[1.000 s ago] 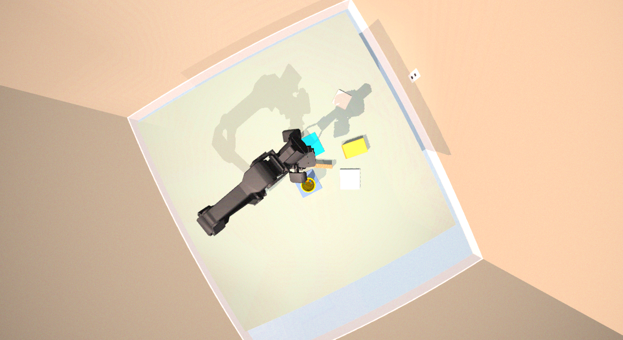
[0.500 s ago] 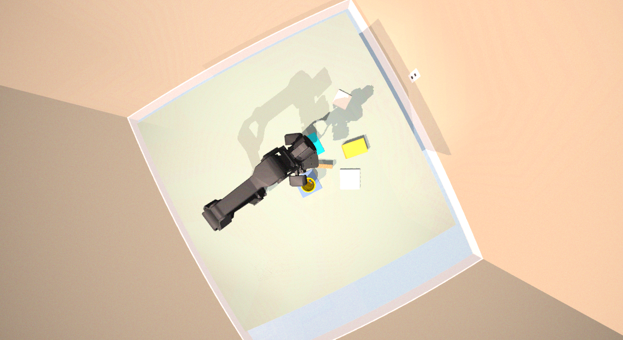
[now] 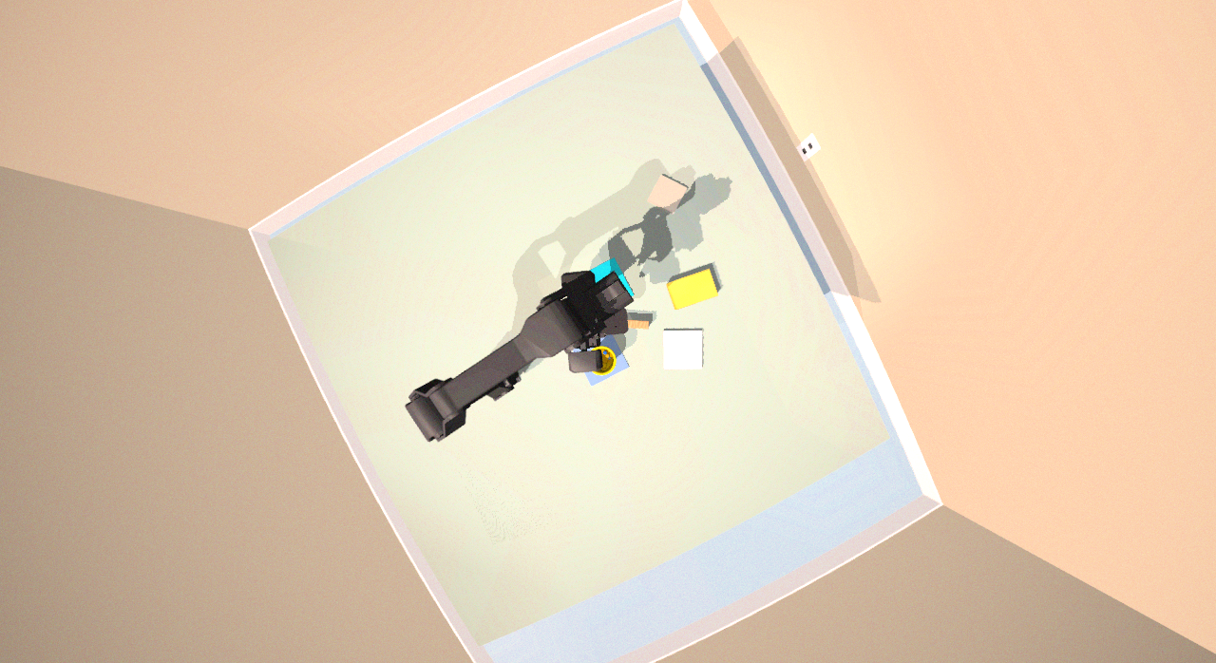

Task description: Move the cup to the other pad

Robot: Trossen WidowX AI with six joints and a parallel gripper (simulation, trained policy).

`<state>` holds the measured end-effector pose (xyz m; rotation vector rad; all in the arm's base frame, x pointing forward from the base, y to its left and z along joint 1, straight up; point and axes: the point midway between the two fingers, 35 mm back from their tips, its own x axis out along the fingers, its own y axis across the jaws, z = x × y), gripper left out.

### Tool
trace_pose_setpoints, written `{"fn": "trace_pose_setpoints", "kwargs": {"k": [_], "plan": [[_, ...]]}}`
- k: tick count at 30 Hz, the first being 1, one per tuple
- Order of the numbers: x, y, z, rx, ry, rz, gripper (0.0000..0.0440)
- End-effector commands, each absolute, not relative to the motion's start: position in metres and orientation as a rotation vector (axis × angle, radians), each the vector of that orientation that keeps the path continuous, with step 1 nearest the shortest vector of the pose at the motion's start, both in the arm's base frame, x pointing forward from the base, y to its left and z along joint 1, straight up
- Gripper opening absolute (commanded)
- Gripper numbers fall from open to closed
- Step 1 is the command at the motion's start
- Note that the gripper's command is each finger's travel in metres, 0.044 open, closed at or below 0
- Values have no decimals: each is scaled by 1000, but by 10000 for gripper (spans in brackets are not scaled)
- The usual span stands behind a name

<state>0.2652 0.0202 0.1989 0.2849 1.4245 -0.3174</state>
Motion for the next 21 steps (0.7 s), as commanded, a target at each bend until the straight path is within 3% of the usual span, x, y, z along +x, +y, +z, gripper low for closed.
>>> {"fn": "trace_pose_setpoints", "kwargs": {"k": [1,21], "plan": [[263,13,191,265,1475,-341,139],[256,-15,157,252,1582,-406,170]]}}
